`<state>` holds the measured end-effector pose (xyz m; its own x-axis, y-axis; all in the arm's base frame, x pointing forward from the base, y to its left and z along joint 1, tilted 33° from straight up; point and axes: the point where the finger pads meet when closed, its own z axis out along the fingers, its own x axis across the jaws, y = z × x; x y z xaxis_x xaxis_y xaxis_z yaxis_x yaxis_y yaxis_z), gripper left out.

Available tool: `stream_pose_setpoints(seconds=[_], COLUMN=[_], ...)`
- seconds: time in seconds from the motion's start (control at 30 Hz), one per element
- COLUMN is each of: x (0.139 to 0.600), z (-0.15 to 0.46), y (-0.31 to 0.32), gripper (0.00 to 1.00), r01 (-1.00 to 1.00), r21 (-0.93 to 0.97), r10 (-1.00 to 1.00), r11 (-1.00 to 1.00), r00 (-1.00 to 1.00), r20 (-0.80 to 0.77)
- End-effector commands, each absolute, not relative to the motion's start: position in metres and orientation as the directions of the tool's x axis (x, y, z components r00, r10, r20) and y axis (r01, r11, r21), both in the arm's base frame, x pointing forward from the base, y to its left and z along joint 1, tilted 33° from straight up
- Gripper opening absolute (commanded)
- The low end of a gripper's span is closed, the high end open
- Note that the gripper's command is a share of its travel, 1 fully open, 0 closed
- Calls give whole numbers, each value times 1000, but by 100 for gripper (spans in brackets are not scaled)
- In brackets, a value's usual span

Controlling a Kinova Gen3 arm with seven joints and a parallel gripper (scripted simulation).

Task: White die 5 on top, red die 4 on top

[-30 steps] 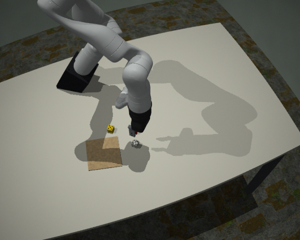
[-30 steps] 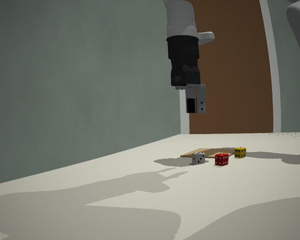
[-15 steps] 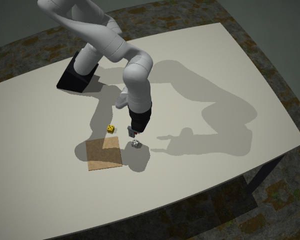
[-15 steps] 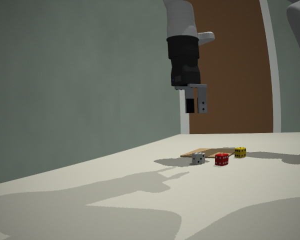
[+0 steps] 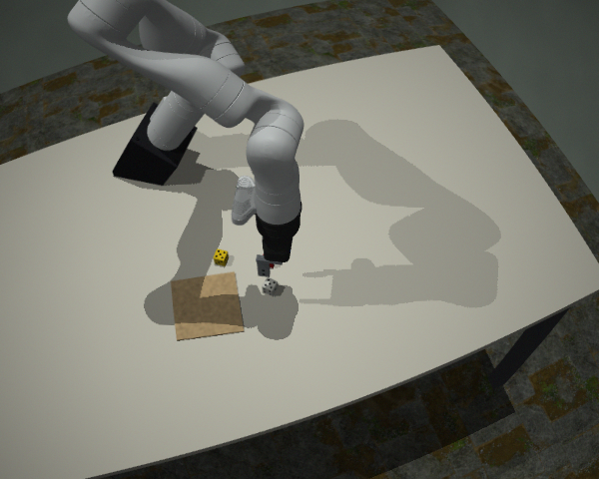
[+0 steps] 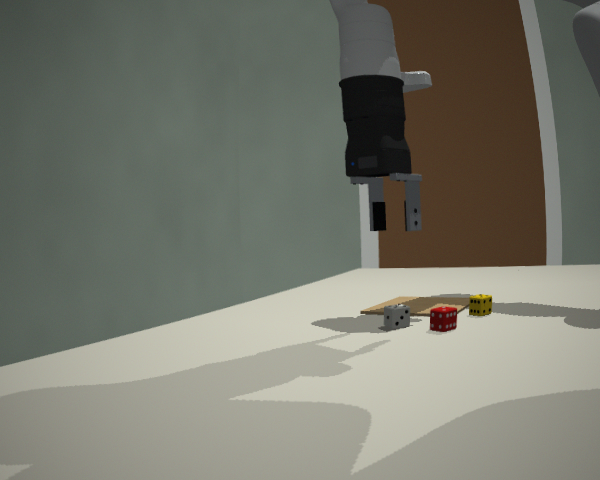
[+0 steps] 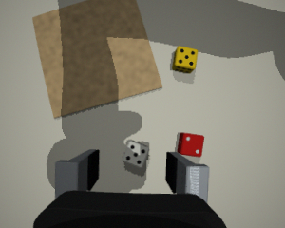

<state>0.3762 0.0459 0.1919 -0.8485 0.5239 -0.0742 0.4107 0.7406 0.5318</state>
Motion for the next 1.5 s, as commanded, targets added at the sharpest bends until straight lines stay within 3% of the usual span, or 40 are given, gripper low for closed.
stream_pose_setpoints(seconds=[0.0, 0.07, 0.3, 0.57, 0.97, 1.33, 1.37, 1.47], x=[373, 373, 374, 379, 384, 385, 385, 385], z=[186, 186, 177, 170, 168, 167, 167, 167], y=[48, 48, 50, 55, 61, 62, 62, 62], gripper=[100, 100, 100, 100, 100, 100, 79, 79], r01=[290, 290, -28, -371, -597, -632, -632, -632], r21=[517, 517, 441, 302, 164, 138, 138, 138], r10=[409, 409, 115, -217, -447, -483, -483, -483], r11=[806, 806, 897, 878, 785, 763, 763, 763], r00=[-903, -903, -949, -871, -729, -699, -699, -699], r20=[-131, -131, -293, -440, -518, -528, -528, -528])
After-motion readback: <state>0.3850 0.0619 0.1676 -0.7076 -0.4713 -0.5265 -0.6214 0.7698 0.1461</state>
